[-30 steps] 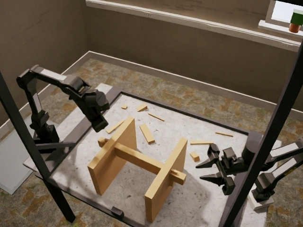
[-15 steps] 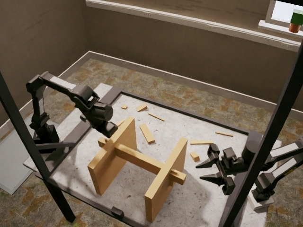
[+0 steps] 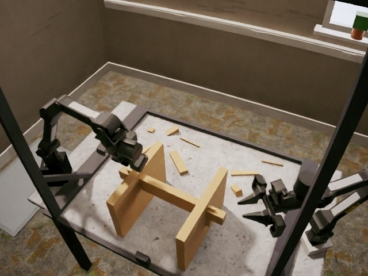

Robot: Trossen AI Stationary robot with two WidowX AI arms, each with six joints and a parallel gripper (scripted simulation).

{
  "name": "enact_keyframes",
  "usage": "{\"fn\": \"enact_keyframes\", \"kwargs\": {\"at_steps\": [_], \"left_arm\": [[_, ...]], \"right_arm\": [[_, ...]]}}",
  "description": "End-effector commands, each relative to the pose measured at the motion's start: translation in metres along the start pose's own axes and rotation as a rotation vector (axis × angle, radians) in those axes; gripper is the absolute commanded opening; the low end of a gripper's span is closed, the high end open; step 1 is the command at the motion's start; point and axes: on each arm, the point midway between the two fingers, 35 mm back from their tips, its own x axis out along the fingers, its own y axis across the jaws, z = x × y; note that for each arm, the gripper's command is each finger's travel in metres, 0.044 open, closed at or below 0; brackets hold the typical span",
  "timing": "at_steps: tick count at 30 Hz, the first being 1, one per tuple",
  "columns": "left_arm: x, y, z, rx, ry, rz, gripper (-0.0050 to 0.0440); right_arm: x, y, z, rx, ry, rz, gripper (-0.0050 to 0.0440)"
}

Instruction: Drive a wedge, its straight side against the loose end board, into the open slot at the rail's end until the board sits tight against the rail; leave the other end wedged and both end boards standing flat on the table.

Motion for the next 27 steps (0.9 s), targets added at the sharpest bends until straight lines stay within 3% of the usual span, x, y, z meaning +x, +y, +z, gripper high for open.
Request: {"fn": "enact_keyframes", "kwargs": {"at_steps": [1,6,27], "left_arm": [[-0.007,-0.003,0.002,-0.025,-0.01,-0.011,-0.005],[-0.017,-0.001,0.008,-0.027,0.0,-0.051,-0.005],[0.0,0.001,0.0,-0.017,0.0,-0.038,-0.005]], "right_arm": [[0.0,0.0,0.011,-0.002,-0.023,0.001,0.02],[0.0,0.0,0.011,-0.002,-0.023,0.001,0.02],[0.0,0.0,0.011,-0.002,-0.023,0.001,0.02]]}}
